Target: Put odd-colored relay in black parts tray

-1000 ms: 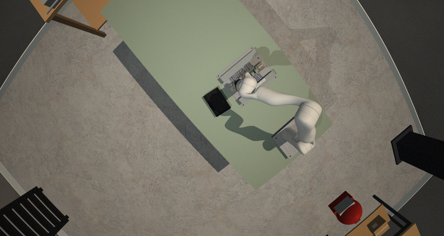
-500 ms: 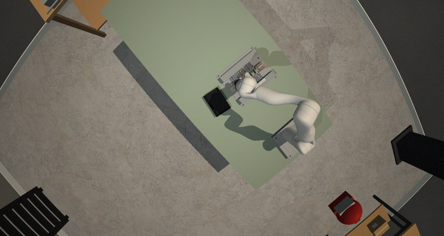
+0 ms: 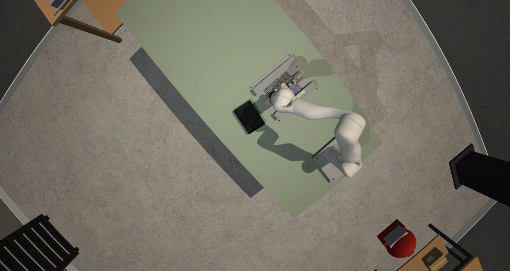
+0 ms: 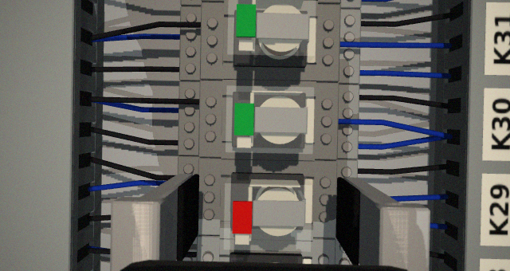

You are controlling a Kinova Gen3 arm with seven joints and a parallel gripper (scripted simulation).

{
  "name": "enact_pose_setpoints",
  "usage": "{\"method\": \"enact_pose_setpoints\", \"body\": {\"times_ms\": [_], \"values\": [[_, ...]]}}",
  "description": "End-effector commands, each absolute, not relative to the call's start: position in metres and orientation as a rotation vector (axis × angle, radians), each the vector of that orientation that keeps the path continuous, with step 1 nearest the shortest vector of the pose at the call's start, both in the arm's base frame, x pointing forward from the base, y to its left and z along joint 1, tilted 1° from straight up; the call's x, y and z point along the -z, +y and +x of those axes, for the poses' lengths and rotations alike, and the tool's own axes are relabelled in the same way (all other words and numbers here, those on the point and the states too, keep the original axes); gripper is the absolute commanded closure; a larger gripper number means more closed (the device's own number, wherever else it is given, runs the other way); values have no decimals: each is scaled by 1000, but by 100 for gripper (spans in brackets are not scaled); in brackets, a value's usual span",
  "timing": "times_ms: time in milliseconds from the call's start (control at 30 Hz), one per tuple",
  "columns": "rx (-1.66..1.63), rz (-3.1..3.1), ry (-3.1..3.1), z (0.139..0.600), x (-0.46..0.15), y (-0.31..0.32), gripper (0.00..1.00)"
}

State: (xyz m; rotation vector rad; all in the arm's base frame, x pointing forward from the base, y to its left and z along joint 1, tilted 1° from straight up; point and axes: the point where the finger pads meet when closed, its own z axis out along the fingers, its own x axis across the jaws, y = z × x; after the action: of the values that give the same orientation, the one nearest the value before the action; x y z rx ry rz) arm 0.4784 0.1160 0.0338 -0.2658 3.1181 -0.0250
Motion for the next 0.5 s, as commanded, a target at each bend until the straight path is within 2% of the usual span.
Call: {"method": "enact_pose_setpoints", "body": {"times_ms": [0, 467], "values": [[24, -266, 3116, 479, -33, 116, 2], [24, -266, 3116, 479, -29, 116, 2]]}}
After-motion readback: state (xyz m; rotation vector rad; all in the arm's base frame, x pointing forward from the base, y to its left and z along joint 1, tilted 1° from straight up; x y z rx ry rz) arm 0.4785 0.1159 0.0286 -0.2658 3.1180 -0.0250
